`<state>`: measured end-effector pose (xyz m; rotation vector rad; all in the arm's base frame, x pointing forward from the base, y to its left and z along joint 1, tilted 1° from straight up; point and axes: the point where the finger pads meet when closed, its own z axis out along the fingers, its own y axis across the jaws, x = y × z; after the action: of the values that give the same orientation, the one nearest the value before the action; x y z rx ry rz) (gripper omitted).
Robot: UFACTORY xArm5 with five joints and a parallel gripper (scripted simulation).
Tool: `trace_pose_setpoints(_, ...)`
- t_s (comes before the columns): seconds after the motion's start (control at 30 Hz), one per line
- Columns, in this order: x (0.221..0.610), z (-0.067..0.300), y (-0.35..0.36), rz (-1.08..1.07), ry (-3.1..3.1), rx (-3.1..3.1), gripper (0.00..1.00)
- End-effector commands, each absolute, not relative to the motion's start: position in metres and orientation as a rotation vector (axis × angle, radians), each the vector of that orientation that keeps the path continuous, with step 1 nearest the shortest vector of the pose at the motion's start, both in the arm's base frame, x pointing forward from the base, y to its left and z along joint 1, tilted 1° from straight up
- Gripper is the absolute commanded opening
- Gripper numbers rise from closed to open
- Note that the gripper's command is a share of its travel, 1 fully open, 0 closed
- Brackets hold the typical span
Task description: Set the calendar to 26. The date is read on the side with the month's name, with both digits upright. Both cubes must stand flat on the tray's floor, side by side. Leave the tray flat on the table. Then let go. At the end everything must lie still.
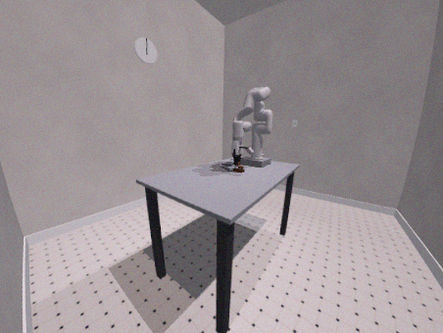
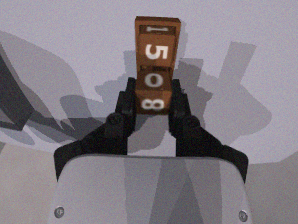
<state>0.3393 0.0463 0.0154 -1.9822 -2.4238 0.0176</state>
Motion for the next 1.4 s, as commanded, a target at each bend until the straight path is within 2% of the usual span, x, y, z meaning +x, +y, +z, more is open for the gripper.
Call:
trace_pose_setpoints(0.0,0.340,0.013,0.046,0.014,-2.426,-1.983,0.27)
trace_pose_setpoints(1.37,0.340,-0.004,0.046,0.014,-2.426,-1.983,0.27)
